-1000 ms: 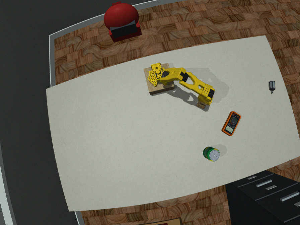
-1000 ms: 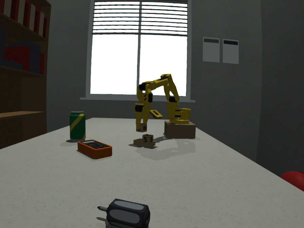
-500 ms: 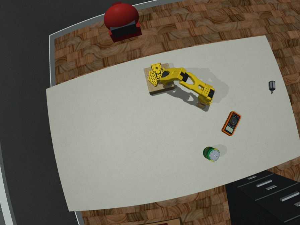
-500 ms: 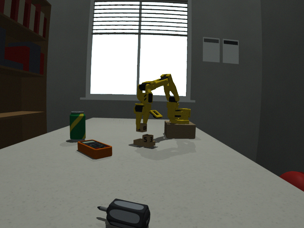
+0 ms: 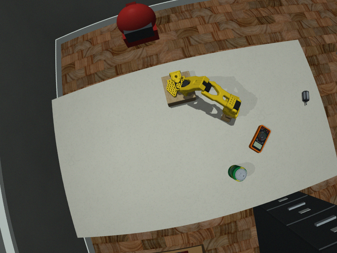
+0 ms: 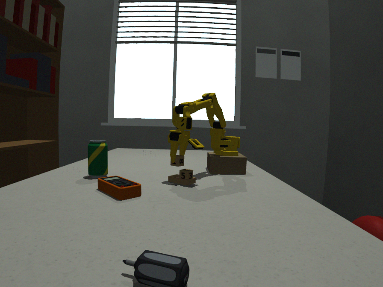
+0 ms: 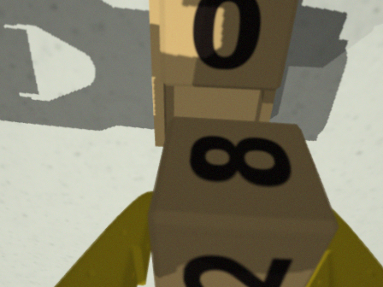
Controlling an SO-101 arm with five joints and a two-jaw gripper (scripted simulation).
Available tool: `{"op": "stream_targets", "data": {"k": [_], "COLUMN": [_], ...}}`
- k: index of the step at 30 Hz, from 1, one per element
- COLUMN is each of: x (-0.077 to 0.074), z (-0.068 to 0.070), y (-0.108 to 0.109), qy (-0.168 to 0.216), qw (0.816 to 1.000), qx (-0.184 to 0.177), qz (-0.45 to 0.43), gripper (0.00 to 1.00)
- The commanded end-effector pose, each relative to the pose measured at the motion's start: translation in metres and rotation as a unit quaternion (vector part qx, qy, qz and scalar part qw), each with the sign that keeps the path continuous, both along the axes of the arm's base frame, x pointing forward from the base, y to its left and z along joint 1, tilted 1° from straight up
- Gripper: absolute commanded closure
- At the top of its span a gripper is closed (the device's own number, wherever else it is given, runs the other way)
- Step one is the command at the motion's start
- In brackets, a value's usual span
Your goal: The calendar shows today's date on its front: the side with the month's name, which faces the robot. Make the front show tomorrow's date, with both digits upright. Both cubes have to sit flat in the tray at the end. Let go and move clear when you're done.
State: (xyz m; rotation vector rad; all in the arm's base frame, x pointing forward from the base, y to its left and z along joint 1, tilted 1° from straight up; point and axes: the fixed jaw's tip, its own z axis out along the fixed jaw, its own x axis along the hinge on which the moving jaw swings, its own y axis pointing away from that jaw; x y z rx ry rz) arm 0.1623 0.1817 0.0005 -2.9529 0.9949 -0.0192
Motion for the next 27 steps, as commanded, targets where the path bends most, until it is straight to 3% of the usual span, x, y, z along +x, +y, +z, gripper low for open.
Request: {"op": "stream_targets", "data": {"k": [1,27], "x": [0.001,-0.001], "z": [-0.004,-0.014], "y": [-0.003,-0.005], "qy": [0.003,0.003], "qw": [1.0,1.0], "qx": [-0.002,-0.002], "qz": [-0.002,-0.003], "gripper": [1.0,1.0]}}
